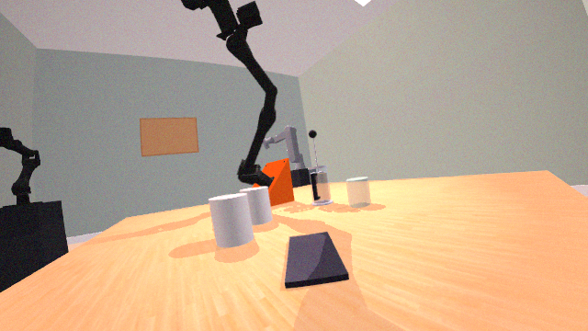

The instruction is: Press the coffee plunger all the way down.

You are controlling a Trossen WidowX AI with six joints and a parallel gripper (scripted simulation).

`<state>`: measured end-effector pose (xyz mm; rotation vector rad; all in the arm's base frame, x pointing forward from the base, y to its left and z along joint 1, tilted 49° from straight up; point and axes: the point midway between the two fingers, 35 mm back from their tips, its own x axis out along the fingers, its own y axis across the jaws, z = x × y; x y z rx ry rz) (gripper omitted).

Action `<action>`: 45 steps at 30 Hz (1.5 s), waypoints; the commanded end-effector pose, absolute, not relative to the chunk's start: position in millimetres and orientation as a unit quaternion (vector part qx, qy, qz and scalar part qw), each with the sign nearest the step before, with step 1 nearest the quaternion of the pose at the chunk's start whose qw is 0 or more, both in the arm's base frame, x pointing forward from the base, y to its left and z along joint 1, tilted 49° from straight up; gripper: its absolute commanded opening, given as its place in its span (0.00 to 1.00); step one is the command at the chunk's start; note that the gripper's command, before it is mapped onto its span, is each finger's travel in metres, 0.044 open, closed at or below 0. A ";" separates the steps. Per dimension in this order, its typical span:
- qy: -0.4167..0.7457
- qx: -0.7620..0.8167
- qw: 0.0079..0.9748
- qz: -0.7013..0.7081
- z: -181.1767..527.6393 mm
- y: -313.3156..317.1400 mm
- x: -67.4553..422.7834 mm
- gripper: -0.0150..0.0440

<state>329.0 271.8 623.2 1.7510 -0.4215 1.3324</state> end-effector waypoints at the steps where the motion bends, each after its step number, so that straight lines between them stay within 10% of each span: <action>1: -0.170 0.704 0.435 0.536 624.6 271.5 327.2 0.98; 45: -0.118 0.704 -0.015 0.700 708.3 150.1 59.3 1.00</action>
